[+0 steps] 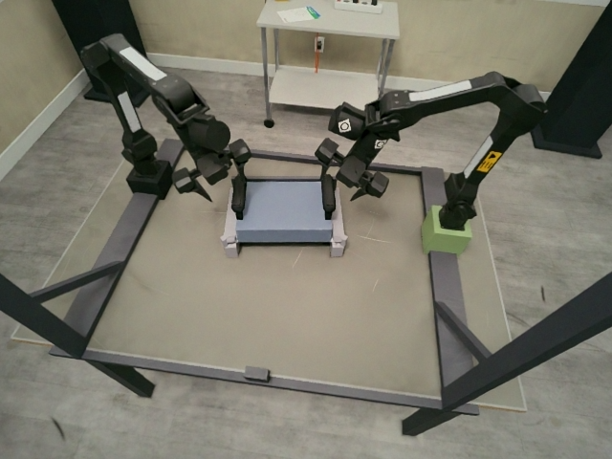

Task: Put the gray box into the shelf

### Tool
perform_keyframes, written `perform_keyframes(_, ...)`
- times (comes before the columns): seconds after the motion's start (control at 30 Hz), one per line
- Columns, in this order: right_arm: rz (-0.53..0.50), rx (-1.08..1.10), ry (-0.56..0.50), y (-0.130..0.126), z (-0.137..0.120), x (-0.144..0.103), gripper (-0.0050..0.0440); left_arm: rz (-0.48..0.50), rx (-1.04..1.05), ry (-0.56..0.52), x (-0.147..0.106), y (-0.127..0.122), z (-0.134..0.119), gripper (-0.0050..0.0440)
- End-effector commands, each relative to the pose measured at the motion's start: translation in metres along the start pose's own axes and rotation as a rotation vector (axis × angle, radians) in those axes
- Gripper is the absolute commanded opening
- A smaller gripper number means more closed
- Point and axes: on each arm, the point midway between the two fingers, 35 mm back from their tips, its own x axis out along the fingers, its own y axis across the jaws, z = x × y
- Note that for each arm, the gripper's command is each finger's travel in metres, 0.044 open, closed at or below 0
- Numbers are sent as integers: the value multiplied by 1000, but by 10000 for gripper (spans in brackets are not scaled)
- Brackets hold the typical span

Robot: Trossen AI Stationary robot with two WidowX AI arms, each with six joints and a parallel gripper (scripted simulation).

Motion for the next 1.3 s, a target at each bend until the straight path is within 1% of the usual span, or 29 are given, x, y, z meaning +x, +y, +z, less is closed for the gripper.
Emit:
perform_keyframes(0.0,-36,156,-10,-5,13,-17,440,-29,-147,-45,-14,-4,20,440)
perform_keyframes(0.23,-13,462,-15,2,27,-25,440,-89,-358,-80,-21,-12,37,440)
perform_keyframes(0.3,-13,462,-15,2,27,-25,440,-89,-358,-80,-21,-12,37,440)
perform_keyframes(0.47,1,678,-20,7,37,-32,440,-109,-431,-95,-24,-15,41,440)
perform_keyframes(0.73,21,930,-23,14,49,-39,440,-109,-442,-91,-23,-15,41,440)
perform_keyframes(0.93,30,987,-25,15,51,-40,440,-107,-439,-90,-23,-15,39,440)
perform_keyframes(1.27,31,988,-22,15,51,-39,440,-107,-439,-90,-23,-15,39,440)
